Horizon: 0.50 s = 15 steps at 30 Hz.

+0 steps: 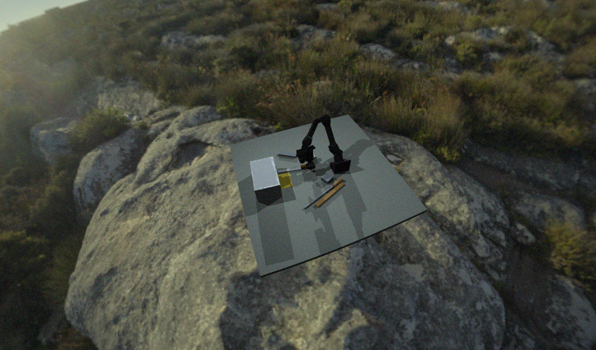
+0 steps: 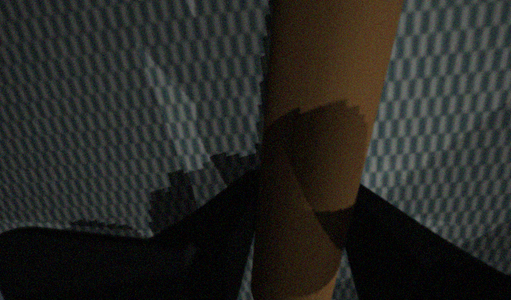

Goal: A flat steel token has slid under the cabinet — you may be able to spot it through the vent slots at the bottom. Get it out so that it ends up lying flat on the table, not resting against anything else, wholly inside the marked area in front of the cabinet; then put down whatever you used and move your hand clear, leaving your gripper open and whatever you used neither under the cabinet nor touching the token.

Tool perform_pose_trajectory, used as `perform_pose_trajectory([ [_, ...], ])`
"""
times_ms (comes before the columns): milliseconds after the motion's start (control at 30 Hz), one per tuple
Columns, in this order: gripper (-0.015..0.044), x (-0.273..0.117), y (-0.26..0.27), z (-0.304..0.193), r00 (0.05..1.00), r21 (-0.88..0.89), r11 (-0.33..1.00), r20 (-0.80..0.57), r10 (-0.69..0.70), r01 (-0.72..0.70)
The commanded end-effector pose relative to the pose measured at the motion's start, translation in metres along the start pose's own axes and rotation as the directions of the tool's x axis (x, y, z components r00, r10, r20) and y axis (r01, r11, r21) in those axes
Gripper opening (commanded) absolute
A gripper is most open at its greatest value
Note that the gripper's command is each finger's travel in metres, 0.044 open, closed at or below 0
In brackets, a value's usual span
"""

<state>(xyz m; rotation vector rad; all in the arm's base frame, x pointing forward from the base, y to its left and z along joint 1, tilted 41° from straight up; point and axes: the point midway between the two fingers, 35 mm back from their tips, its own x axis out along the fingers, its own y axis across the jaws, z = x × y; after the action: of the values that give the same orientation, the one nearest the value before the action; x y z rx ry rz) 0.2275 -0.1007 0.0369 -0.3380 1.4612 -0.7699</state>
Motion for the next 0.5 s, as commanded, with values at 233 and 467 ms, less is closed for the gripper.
perform_pose_trajectory([
  [233,0.0,-0.0005,-0.0006,0.0,1.0,0.1,0.995,0.001,0.0,0.0],
  [467,0.0,-0.0006,-0.0008,-0.0001,1.0,0.155,0.988,0.001,-0.001,0.0],
])
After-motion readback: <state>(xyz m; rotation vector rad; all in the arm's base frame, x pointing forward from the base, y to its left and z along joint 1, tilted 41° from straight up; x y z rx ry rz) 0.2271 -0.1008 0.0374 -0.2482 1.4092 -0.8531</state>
